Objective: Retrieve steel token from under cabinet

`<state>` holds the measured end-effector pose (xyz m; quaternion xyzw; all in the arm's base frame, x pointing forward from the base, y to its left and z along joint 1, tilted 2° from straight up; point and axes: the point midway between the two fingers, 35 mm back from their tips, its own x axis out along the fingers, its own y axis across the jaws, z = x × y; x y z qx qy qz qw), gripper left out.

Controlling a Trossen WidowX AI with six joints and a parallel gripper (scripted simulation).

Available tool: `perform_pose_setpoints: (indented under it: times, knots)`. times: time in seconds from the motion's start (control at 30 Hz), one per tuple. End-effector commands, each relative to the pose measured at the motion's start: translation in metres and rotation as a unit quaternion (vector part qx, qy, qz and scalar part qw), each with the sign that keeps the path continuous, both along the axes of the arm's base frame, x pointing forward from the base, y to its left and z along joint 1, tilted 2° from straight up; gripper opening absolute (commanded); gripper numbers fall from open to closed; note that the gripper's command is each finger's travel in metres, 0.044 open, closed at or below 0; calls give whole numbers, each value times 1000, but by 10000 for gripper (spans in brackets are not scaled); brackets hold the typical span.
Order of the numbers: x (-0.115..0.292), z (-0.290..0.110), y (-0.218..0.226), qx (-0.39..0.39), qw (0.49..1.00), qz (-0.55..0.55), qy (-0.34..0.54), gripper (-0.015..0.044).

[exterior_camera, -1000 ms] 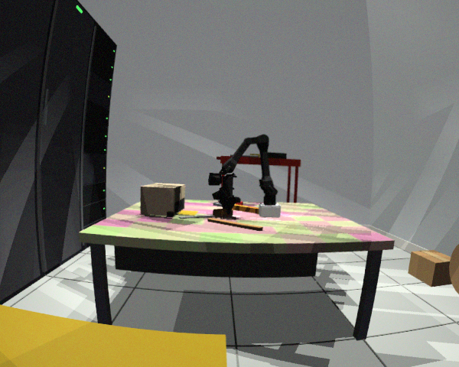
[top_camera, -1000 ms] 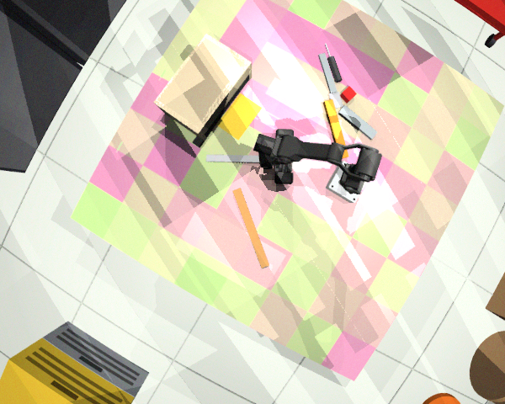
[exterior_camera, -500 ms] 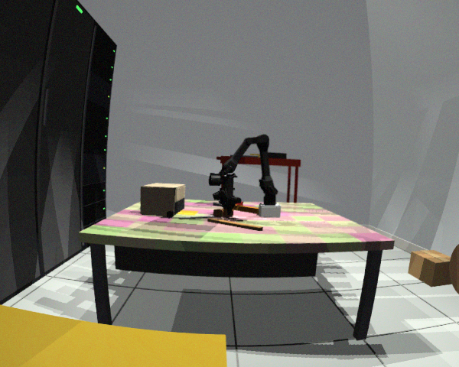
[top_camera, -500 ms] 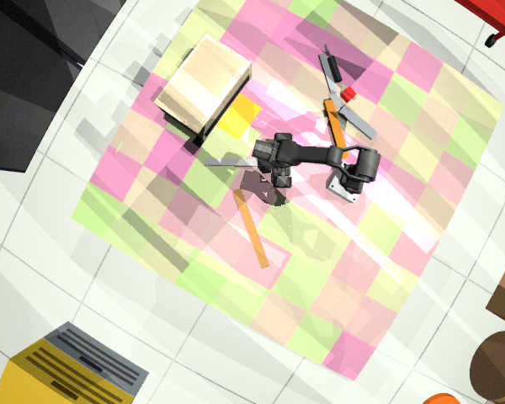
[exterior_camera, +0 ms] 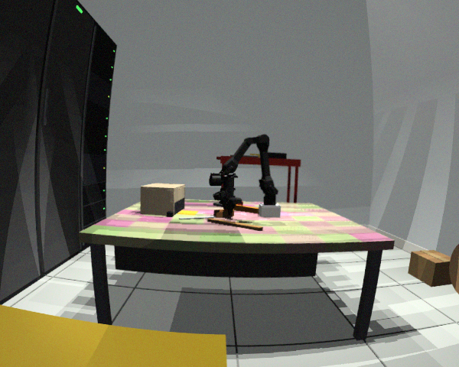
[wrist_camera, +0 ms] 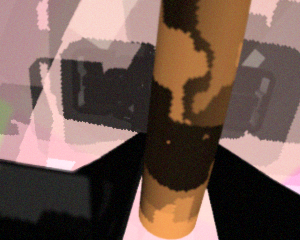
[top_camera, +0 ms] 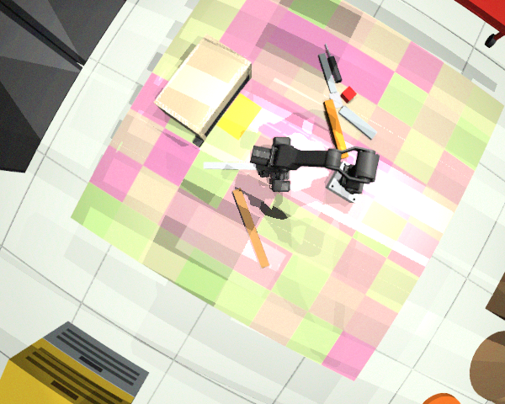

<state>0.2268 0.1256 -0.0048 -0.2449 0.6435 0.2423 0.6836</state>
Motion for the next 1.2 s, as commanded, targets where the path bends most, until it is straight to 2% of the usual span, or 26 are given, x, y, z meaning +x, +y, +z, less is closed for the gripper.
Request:
perform_pose_setpoints:
  times: [0.0,1.17]
  knots:
    - [-1,1,5,1,1000,1,-1,0]
    - [-14,1,39,2,1000,1,-1,0]
